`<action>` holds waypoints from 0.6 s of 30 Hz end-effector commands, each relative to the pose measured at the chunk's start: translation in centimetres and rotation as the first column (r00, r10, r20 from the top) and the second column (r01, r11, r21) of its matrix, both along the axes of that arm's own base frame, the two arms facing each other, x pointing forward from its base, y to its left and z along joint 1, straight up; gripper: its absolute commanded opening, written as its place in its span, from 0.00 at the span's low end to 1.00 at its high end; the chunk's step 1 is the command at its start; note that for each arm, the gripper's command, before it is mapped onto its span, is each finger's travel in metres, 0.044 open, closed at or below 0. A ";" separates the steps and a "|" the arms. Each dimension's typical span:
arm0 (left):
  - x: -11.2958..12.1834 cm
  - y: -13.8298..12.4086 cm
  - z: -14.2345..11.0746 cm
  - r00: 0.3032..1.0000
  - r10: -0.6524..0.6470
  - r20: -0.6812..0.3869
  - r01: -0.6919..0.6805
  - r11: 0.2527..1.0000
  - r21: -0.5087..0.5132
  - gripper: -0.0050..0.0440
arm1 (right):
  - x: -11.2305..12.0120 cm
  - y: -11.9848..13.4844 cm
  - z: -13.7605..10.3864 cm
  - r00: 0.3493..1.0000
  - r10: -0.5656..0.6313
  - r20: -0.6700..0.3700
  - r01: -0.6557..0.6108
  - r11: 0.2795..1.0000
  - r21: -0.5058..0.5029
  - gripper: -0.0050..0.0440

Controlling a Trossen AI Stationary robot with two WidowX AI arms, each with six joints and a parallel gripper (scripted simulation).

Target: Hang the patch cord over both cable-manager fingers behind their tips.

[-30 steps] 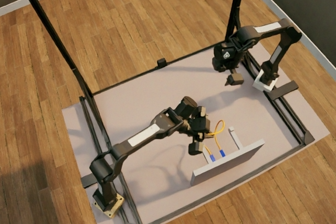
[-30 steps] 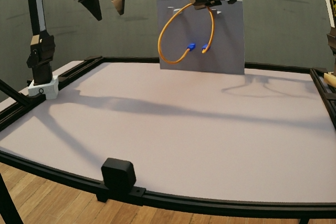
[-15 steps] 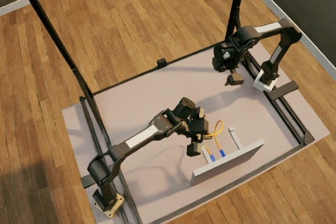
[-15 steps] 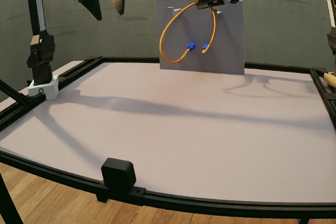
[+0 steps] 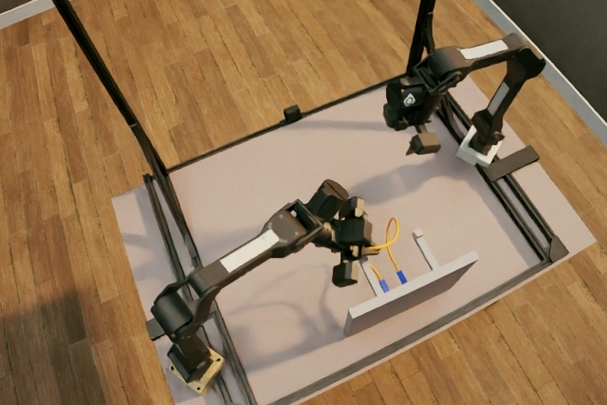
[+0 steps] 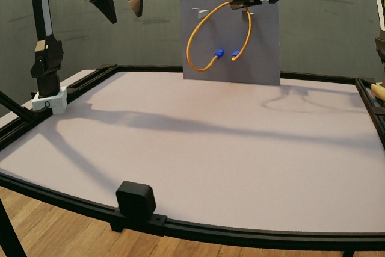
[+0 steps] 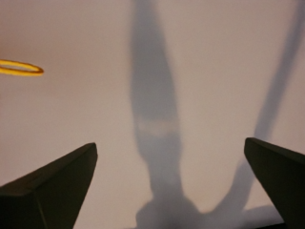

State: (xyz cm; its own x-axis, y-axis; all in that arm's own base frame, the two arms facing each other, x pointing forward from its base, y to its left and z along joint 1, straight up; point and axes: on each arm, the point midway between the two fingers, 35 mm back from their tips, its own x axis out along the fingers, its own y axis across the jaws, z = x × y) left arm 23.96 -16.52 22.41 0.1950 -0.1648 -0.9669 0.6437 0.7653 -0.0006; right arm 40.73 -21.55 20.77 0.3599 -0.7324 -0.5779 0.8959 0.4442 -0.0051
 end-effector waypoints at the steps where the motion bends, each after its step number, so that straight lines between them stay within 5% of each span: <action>1: -0.1 0.1 0.6 1.000 0.002 0.018 -0.001 1.000 -0.012 1.00 | -0.6 0.1 1.5 0.999 0.001 0.034 -0.001 1.000 -0.011 0.15; 18: -0.1 0.1 0.6 1.000 0.002 0.018 -0.001 1.000 -0.012 1.00 | -1.8 0.5 1.6 0.999 0.001 0.033 -0.001 1.000 -0.011 0.15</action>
State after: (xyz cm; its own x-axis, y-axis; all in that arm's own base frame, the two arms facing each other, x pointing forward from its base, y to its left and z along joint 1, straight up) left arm 23.96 -16.52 22.41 0.1950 -0.1648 -0.9669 0.6437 0.7653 -0.0006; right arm 39.38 -21.15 20.98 0.3601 -0.7325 -0.5778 0.8959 0.4442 -0.0049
